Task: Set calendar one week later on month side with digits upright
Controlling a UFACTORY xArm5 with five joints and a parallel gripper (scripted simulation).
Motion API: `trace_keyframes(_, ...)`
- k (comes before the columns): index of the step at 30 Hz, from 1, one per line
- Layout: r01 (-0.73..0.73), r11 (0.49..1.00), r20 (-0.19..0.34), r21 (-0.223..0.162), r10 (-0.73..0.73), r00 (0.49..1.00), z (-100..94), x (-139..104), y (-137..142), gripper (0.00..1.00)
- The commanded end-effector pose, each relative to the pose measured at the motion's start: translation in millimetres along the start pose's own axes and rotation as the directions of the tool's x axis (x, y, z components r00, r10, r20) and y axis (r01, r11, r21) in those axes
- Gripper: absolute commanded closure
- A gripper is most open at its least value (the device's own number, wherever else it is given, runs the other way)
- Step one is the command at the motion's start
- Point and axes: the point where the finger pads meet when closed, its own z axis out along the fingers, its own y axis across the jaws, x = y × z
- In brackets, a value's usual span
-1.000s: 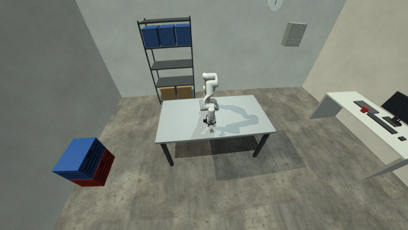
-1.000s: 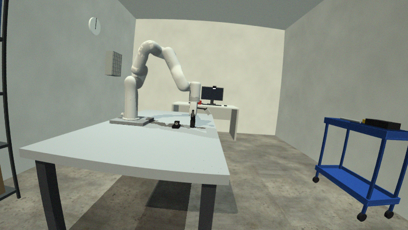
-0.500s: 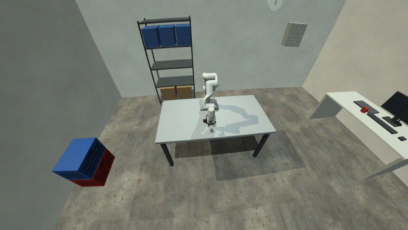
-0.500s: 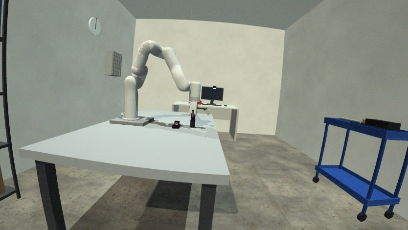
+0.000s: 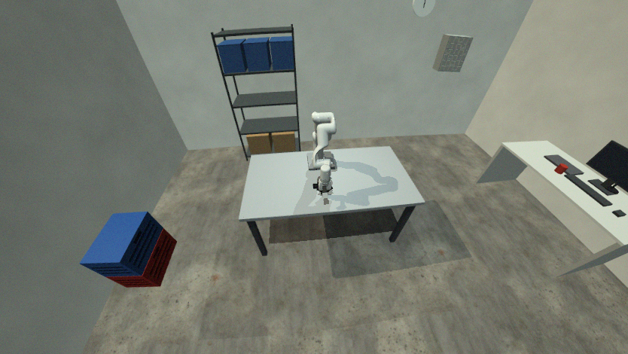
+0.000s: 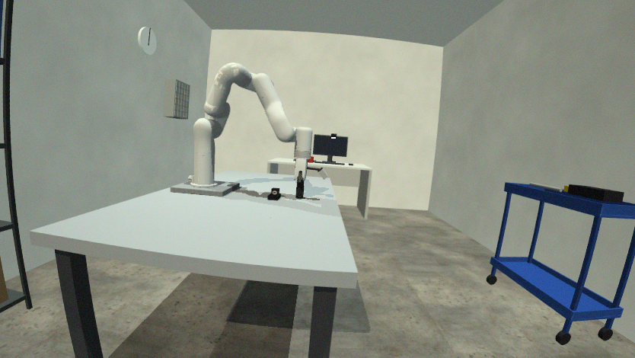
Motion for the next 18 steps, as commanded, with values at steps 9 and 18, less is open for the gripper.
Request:
trace_keyframes(9, 0.0, 1.0, -0.004, 0.0, 0.0, 1.0, -1.2, 1.4, 0.0, 0.71)
trace_keyframes(18, 0.0, 1.0, -0.004, 0.0, 0.0, 1.0, 0.5, 1.4, 0.0, 0.71)
